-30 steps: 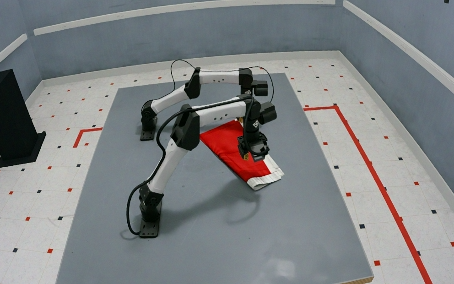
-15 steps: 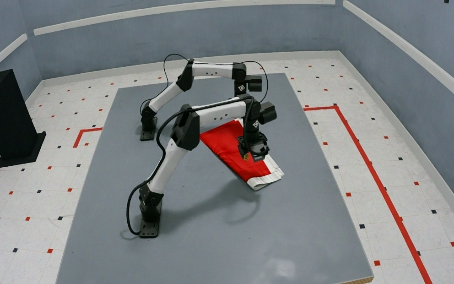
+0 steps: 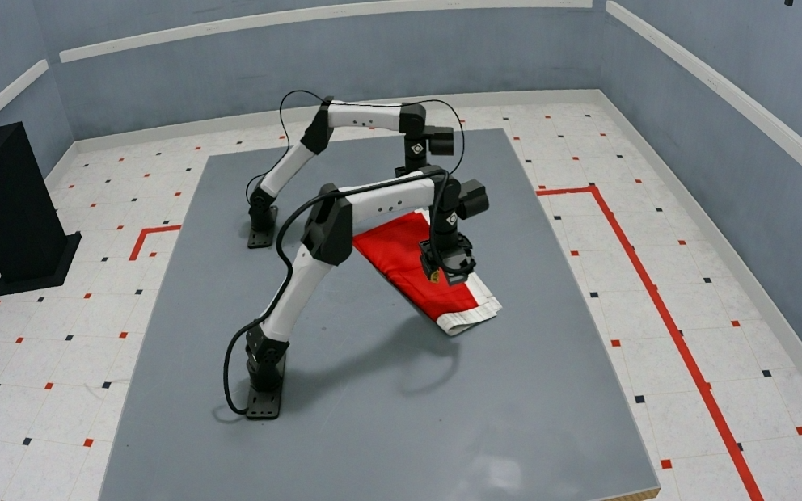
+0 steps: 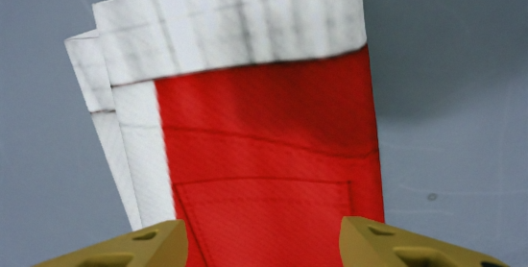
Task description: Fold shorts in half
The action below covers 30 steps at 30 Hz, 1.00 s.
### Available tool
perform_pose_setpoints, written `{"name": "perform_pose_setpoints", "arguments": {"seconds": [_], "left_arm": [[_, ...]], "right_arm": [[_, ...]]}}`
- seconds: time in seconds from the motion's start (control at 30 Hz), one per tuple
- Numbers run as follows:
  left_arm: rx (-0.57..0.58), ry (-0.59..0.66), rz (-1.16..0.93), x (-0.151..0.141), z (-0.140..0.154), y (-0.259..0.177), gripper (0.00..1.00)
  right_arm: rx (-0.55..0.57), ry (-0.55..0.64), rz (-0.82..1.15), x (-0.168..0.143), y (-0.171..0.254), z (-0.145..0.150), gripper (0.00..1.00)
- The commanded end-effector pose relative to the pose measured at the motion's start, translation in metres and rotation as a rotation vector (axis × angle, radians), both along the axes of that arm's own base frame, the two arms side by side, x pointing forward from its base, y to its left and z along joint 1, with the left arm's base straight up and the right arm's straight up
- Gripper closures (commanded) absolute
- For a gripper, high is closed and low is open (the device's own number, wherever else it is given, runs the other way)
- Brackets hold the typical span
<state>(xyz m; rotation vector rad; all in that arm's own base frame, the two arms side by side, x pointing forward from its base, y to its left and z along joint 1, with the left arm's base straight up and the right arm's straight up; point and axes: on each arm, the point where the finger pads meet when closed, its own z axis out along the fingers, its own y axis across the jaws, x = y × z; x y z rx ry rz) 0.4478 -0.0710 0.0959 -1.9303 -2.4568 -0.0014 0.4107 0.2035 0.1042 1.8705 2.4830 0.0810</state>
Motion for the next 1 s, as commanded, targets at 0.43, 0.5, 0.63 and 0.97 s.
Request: {"name": "perform_pose_setpoints", "arguments": {"seconds": [0.43,0.5,0.63,0.97], "left_arm": [[-0.038,-0.147,0.082,0.01,0.04,0.003,0.45],[-0.049,-0.186,0.115,0.014,0.046,0.003,0.45],[-0.075,-0.295,0.203,0.025,0.063,0.006,0.45],[-0.142,-0.458,0.346,0.032,0.094,0.014,0.45]], "right_arm": [[0.048,-0.129,0.051,0.017,-0.007,0.033,0.45],[0.057,-0.166,0.089,0.022,-0.008,0.039,0.45],[0.076,-0.275,0.182,0.035,-0.016,0.058,0.45],[0.064,-0.455,0.319,0.049,-0.037,0.091,0.45]]}}
